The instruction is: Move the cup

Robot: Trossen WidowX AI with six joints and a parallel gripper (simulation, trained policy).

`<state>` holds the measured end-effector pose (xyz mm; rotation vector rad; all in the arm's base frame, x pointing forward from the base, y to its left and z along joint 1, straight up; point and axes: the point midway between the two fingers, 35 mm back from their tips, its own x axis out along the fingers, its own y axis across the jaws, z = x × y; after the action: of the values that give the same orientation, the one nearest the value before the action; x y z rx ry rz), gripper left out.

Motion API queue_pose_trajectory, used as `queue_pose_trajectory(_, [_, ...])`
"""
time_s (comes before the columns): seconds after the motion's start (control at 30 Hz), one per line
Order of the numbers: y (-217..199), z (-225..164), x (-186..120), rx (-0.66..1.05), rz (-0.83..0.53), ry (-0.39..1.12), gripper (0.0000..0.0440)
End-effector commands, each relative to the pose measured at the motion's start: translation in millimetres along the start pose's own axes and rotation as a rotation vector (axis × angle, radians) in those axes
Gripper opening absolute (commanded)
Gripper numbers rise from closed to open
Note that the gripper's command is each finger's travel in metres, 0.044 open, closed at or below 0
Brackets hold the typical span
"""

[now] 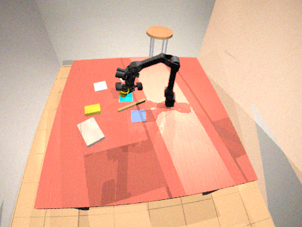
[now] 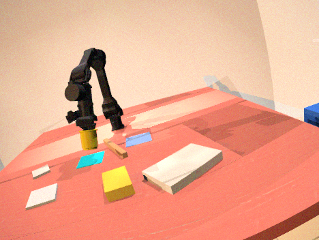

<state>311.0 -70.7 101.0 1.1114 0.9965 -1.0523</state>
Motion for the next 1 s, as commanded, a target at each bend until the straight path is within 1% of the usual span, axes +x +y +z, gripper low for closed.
queue_pose_trajectory(0.0, [-5.5, 2.8, 9.8, 0.005, -0.014, -0.004, 0.0016])
queue_pose_trajectory(0.3, [-16.8, 7.1, 28.8, 0.022, -0.023, -0.013, 0.0065])
queue_pose_trajectory(0.37, [-17.5, 8.8, 30.9, 0.027, -0.017, -0.016, 0.0090])
queue_pose_trajectory(0.47, [-12.5, 13.0, 27.7, 0.040, 0.018, -0.019, 0.0144])
queue_pose_trajectory(0.67, [-8.1, 20.4, 19.5, 0.057, 0.067, -0.024, 0.0148])
queue_pose_trajectory(0.97, [-13.9, 22.5, 1.4, 0.072, 0.104, -0.006, 0.0183])
